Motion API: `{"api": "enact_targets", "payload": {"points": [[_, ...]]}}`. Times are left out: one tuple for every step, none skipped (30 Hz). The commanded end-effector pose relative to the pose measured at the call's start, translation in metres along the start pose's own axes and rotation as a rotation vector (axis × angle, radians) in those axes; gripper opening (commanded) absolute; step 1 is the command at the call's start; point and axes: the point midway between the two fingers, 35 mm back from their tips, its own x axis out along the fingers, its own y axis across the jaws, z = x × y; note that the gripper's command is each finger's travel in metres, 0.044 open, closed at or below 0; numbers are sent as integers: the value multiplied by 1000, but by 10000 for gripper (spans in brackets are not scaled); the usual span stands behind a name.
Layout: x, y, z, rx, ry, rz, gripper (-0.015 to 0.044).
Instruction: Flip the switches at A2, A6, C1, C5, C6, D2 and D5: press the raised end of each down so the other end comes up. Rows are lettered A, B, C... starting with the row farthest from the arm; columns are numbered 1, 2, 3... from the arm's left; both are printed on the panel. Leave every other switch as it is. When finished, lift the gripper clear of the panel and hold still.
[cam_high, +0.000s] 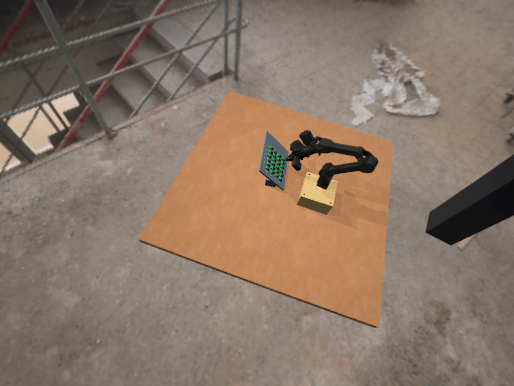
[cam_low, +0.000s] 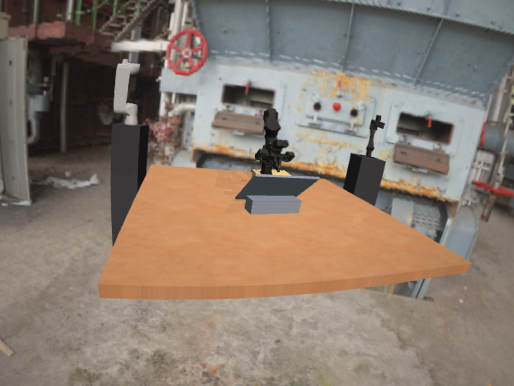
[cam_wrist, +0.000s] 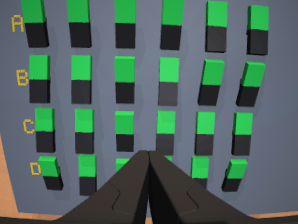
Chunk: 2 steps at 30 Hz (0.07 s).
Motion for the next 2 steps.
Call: {"api": "enact_targets", "payload": {"points": [[-1,0,2,3,-4,-5,0],[-1,0,2,3,-4,-5,0]]}}
